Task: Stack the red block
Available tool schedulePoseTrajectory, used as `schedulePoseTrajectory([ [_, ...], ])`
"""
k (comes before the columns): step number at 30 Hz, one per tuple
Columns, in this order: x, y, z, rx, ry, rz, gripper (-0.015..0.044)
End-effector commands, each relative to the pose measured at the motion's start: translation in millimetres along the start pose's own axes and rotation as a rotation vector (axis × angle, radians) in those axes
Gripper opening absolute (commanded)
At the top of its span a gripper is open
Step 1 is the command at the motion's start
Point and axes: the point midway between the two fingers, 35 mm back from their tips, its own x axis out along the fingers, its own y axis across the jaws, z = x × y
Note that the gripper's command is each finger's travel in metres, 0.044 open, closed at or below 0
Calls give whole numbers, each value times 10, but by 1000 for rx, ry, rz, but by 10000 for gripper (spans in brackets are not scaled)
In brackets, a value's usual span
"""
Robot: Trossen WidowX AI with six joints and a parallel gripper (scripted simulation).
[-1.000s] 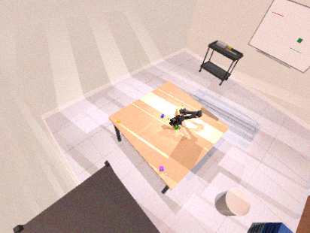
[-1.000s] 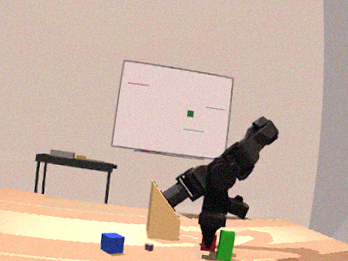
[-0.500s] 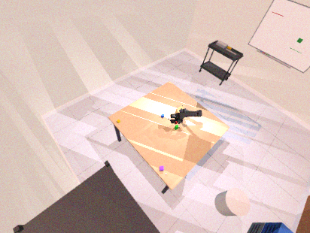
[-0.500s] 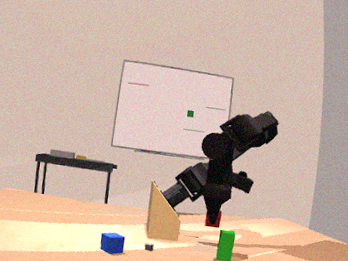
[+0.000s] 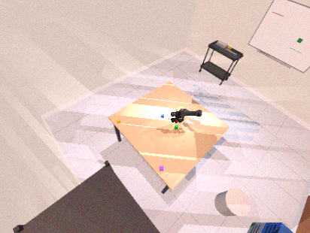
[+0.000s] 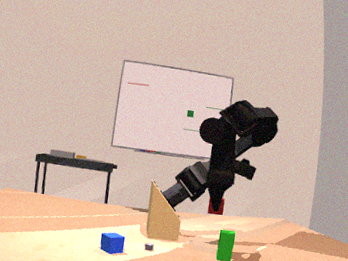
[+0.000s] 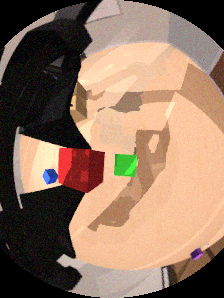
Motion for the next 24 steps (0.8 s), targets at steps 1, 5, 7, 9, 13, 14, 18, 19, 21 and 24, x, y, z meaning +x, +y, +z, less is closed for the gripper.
schedulePoseTrajectory([
  [1, -20, -16, 106, -4, 5, -3, 0],
  [5, -19, -7, 316, -4, 4, -3, 0],
  [7, -19, 0, 381, -4, 3, -3, 0],
  [9, -19, 1, 390, -4, 3, -3, 0],
  [13, 104, -1, 389, -5, 2, -3, 0],
  [14, 130, -1, 389, -5, 2, -3, 0],
  [18, 177, -3, 389, -5, 2, -3, 0],
  [19, 203, -4, 388, -5, 3, -3, 0],
  [21, 262, -5, 388, -5, 3, -3, 0],
  [24, 377, -4, 390, -5, 2, -3, 0],
])
